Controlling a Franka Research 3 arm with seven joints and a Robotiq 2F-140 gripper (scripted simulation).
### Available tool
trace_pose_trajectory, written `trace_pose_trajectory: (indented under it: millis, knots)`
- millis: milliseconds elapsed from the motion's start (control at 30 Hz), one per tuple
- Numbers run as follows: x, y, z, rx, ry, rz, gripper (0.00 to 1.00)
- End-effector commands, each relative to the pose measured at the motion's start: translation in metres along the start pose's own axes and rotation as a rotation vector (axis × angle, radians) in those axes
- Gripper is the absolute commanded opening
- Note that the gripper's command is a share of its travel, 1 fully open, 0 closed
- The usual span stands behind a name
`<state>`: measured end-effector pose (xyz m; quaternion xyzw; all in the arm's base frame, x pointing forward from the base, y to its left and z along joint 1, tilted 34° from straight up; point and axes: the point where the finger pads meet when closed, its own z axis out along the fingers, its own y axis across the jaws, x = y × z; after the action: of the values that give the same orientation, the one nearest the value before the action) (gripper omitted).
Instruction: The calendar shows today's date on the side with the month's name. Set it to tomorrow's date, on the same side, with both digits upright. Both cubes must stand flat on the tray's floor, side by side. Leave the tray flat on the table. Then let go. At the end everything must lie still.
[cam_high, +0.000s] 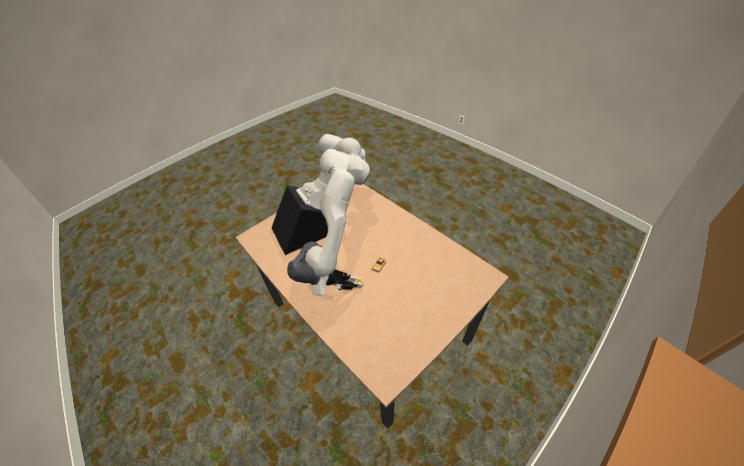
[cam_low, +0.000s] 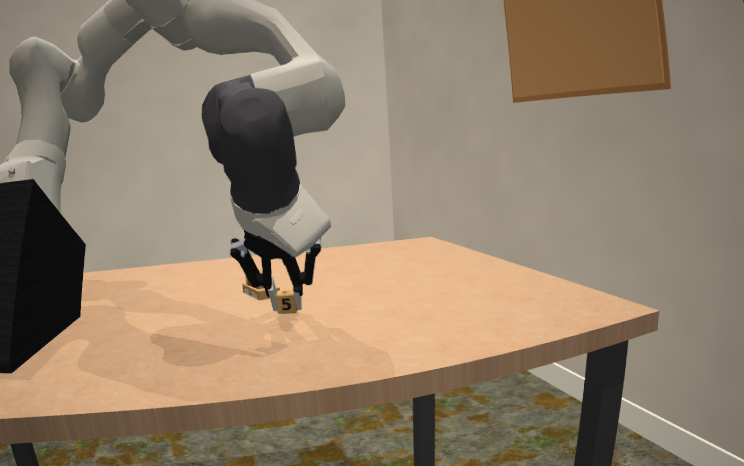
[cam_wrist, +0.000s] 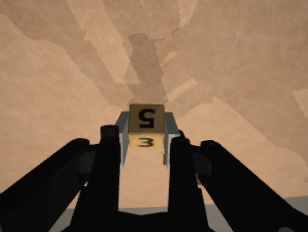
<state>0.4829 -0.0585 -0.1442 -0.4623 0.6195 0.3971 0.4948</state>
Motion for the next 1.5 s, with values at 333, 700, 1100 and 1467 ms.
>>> trace_pose_trajectory:
  millis: [333,700,1100,1467]
  knots:
    - [0.0001,-0.0013,0.0006,0.002,0.000,-0.006,0.17]
    - [0.0007,-0.0013,0.0012,0.002,0.000,-0.006,0.17]
    - [0.0034,-0.0013,0.0039,0.002,0.000,-0.006,0.17]
    - [0.0040,-0.0013,0.0045,0.002,0.000,-0.006,0.17]
